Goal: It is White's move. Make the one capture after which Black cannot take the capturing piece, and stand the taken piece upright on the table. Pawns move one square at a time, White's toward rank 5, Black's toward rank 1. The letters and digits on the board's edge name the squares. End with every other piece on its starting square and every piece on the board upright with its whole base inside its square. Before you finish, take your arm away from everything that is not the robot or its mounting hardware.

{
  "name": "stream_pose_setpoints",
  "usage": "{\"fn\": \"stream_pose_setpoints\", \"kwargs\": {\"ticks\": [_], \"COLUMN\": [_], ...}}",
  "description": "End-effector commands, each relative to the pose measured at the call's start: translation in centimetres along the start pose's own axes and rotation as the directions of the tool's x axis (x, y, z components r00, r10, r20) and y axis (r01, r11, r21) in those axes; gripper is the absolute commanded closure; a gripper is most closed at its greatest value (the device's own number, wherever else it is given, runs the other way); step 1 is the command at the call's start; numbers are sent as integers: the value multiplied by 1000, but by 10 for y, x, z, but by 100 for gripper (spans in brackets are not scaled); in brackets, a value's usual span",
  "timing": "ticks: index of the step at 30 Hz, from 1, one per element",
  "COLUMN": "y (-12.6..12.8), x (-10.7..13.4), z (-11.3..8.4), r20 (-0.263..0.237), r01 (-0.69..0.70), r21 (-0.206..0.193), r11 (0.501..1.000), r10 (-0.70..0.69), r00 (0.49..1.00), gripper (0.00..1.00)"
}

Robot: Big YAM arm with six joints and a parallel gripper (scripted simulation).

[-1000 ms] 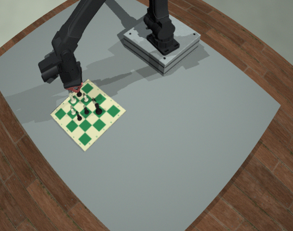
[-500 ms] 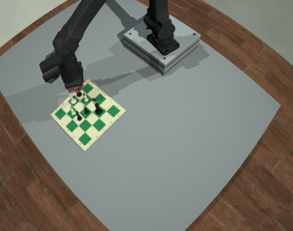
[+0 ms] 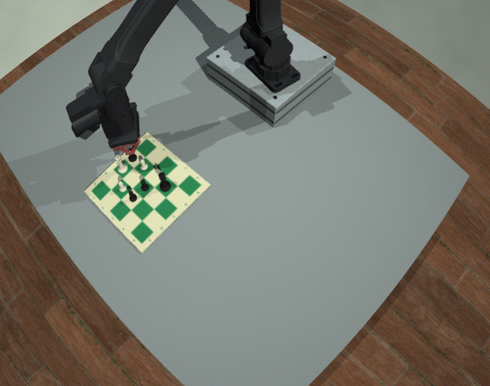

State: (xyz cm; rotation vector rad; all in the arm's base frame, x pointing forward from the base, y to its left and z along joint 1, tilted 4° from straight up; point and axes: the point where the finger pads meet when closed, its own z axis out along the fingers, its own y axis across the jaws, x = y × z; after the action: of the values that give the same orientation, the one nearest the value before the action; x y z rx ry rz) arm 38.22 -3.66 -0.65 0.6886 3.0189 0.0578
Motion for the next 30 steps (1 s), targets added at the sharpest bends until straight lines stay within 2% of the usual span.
{"fn": "stream_pose_setpoints", "kwargs": {"ticks": [1, 30], "y": [11, 13], "x": [-23, -27], "z": [-18, -19], "r20": [69, 73], "r01": [-5, -4], "r21": [-29, -30], "r11": [1000, 1000], "r10": [7, 6], "r00": [998, 997], "gripper": [64, 64]}}
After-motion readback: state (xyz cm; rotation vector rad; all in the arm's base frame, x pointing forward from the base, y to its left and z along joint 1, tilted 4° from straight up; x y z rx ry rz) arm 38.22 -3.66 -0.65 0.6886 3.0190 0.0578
